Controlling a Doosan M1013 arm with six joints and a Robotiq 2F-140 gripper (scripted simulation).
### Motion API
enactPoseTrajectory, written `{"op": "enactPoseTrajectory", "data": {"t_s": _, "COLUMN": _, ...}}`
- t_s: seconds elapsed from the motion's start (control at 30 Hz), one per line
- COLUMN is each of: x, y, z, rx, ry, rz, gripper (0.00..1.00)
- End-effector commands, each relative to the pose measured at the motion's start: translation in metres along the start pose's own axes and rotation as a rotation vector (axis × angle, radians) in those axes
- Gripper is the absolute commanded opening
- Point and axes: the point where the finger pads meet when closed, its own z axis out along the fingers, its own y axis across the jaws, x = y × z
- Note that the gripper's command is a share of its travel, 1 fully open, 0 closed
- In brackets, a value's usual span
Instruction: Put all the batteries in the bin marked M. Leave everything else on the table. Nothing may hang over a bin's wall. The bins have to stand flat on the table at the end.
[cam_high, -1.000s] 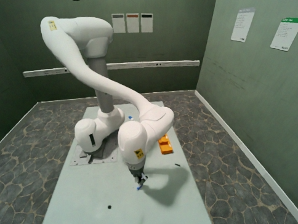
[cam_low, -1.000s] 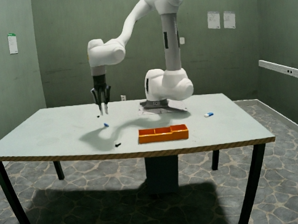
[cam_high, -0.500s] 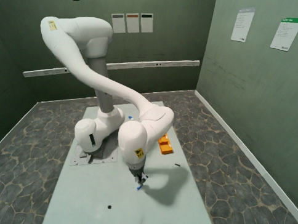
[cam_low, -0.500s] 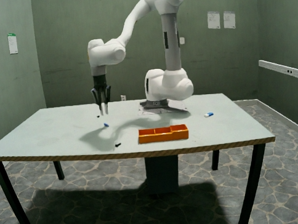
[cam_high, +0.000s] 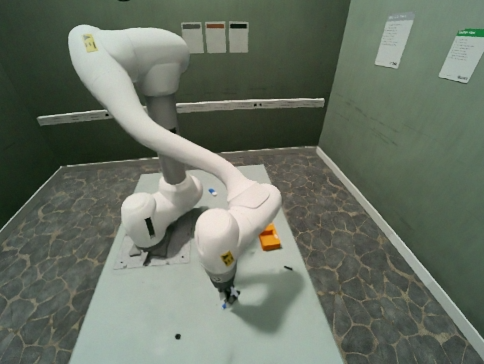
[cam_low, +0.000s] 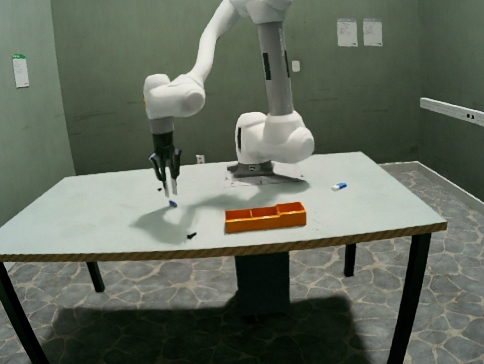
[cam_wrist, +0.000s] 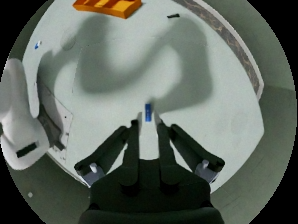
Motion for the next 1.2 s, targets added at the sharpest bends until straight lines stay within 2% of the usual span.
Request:
{"op": "enactPoseTrajectory", "data": {"t_s": 0.0, "x": 0.000, "y": 0.001, "z": 0.012, "rx": -0.001, "ry": 0.000, "rz": 0.000, "gripper": 0.26}}
{"op": "enactPoseTrajectory", "data": {"t_s": 0.1, "x": 0.000, "y": 0.001, "z": 0.023, "rx": -0.001, "ry": 0.000, "rz": 0.000, "gripper": 0.26}}
{"op": "enactPoseTrajectory", "data": {"t_s": 0.57, "x": 0.000, "y": 0.000, "z": 0.035, "rx": -0.001, "ry": 0.000, "rz": 0.000, "gripper": 0.26}}
{"op": "enactPoseTrajectory", "data": {"t_s": 0.9, "x": 0.000, "y": 0.000, "z": 0.035, "rx": -0.001, "ry": 0.000, "rz": 0.000, "gripper": 0.26}}
{"op": "enactPoseTrajectory", "data": {"t_s": 0.93, "x": 0.000, "y": 0.000, "z": 0.035, "rx": -0.001, "ry": 0.000, "rz": 0.000, "gripper": 0.15}}
{"op": "enactPoseTrajectory", "data": {"t_s": 1.17, "x": 0.000, "y": 0.000, "z": 0.035, "rx": -0.001, "ry": 0.000, "rz": 0.000, "gripper": 0.15}}
